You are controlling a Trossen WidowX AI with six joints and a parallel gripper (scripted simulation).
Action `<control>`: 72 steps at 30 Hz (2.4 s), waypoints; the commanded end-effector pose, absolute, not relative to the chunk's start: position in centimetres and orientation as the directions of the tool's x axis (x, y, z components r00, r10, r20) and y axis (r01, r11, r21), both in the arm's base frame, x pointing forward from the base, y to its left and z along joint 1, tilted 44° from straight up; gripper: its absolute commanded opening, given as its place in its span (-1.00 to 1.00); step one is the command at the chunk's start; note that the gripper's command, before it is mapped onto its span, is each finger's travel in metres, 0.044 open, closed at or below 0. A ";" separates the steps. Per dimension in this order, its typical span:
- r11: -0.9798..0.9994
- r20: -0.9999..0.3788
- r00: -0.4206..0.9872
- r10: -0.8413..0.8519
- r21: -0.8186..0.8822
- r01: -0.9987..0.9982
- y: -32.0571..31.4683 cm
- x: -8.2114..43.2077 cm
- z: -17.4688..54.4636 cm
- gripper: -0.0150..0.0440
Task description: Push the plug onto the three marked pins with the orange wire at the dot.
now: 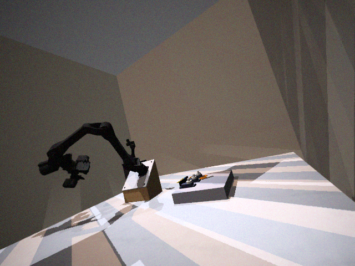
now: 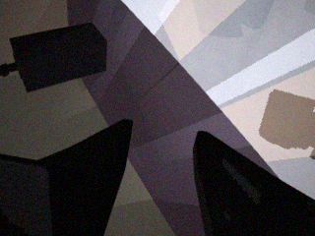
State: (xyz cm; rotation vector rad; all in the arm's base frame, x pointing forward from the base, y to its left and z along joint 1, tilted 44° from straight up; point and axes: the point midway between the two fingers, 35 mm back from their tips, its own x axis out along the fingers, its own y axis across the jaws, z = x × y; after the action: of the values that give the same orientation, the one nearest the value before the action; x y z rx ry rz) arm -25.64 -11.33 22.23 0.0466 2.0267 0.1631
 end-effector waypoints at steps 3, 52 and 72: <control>0.996 -0.883 -0.467 0.052 0.083 -0.045 -13.0 -24.8 22.3 -0.10; 0.786 -0.721 -0.324 -0.612 -0.601 -0.146 -29.2 -8.2 24.1 -0.10; 0.604 -0.603 -0.031 -0.797 -0.794 -0.077 -31.2 3.0 25.5 -0.10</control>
State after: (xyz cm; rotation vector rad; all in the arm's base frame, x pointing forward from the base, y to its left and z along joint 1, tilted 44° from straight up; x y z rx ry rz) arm 1.09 -31.26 25.29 -0.7517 1.5872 -0.6557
